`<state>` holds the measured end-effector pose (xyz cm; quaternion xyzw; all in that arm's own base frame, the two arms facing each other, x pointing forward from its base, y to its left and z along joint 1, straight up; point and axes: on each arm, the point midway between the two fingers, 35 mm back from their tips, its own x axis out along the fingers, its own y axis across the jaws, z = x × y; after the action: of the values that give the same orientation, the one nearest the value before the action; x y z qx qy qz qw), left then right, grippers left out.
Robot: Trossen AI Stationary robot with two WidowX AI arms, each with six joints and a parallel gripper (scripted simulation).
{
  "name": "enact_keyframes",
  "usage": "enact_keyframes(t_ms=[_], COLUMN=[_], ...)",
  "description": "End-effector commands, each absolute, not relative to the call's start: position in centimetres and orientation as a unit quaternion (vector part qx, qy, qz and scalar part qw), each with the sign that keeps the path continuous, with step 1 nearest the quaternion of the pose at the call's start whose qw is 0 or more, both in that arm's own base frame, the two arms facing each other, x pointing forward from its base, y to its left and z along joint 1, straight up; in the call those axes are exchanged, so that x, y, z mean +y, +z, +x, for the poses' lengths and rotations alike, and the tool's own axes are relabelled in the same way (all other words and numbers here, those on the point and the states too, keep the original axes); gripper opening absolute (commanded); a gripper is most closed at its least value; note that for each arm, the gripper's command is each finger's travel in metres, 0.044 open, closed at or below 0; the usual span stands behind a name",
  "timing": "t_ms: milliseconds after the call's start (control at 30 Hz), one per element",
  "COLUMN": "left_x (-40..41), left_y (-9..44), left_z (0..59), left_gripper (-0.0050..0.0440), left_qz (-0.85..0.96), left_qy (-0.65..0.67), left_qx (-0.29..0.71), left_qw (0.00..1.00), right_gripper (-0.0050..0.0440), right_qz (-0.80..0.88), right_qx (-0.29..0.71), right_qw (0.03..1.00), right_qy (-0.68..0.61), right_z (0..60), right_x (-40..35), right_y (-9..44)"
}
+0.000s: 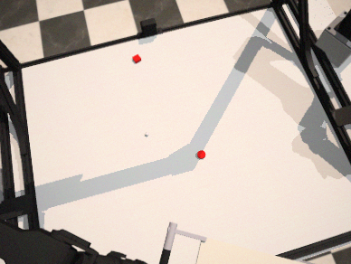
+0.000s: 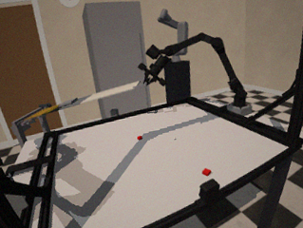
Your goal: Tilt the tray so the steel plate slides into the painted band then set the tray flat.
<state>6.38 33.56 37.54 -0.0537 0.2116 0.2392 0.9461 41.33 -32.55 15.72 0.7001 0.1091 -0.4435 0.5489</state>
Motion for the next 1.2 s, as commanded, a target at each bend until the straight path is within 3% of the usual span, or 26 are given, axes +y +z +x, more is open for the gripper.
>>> enact_keyframes(t_ms=[0,1167], left_x=[33.5,33.5], left_y=[37.6,37.6], left_z=[6.4,6.4], left_gripper=[0.044,0.044], left_qz=[-0.053,-0.053], left_qy=[0.239,0.239], left_qx=[0.211,0.211], left_qw=[0.946,0.946], right_gripper=[0.0,0.0], right_qz=[0.701,0.701], right_qx=[0.09,0.089], right_qw=[0.56,0.561], right_qy=[-0.432,-0.431], right_z=[41.5,41.7], right_x=[-32.7,-32.8], right_y=[16.8,18.0])
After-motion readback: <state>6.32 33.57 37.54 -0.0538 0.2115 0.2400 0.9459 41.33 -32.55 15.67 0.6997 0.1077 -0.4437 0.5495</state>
